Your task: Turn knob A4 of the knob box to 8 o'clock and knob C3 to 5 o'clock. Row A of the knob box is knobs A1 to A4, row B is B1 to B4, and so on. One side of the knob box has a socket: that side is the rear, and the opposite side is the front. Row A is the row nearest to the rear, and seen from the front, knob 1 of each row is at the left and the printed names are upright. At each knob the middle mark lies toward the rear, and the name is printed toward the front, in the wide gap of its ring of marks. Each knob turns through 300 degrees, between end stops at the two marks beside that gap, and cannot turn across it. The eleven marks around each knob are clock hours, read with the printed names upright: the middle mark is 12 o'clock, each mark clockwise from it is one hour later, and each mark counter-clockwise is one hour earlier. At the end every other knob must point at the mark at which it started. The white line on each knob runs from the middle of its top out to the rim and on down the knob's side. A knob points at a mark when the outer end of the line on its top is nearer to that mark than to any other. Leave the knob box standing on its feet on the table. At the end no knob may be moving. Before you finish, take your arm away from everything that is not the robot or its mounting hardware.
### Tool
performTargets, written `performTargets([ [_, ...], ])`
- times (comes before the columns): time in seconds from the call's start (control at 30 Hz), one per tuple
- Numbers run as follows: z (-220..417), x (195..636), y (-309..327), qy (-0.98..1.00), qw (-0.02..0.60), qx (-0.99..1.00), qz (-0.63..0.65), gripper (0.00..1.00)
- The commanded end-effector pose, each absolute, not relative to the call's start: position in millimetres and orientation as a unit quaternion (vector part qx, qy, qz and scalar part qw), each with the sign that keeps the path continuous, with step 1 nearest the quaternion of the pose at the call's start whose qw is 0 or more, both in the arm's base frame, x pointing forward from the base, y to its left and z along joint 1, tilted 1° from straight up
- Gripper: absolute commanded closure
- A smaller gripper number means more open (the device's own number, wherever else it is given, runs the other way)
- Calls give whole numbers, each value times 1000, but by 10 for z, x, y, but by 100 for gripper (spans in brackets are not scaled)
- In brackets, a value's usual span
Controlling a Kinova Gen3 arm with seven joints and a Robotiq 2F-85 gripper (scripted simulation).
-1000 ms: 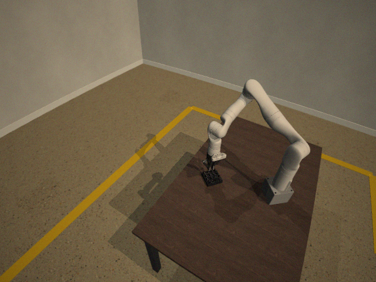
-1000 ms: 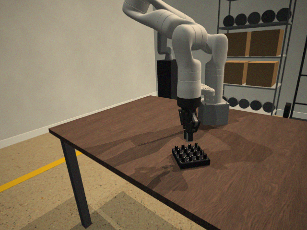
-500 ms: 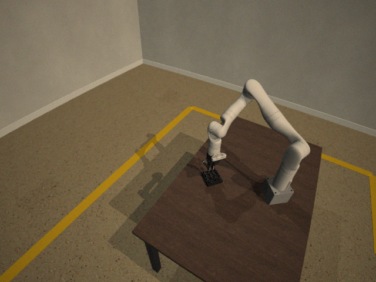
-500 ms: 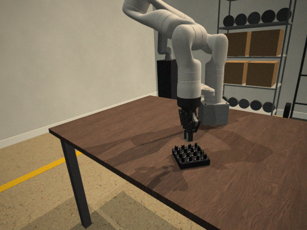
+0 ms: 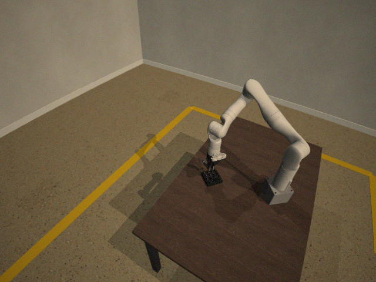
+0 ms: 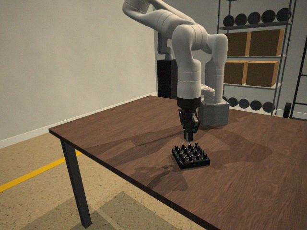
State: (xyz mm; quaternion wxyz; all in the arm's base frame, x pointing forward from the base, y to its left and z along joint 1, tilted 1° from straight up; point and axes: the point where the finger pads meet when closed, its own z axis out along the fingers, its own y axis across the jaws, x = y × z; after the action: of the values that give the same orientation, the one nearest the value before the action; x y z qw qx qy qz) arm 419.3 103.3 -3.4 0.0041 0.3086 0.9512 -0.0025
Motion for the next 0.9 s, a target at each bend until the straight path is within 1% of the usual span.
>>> performTargets([
  [0.0,-31,4197,1035,951,5,309,-2,81],
  [0.87,-269,4200,1033,951,5,308,-2,81],
])
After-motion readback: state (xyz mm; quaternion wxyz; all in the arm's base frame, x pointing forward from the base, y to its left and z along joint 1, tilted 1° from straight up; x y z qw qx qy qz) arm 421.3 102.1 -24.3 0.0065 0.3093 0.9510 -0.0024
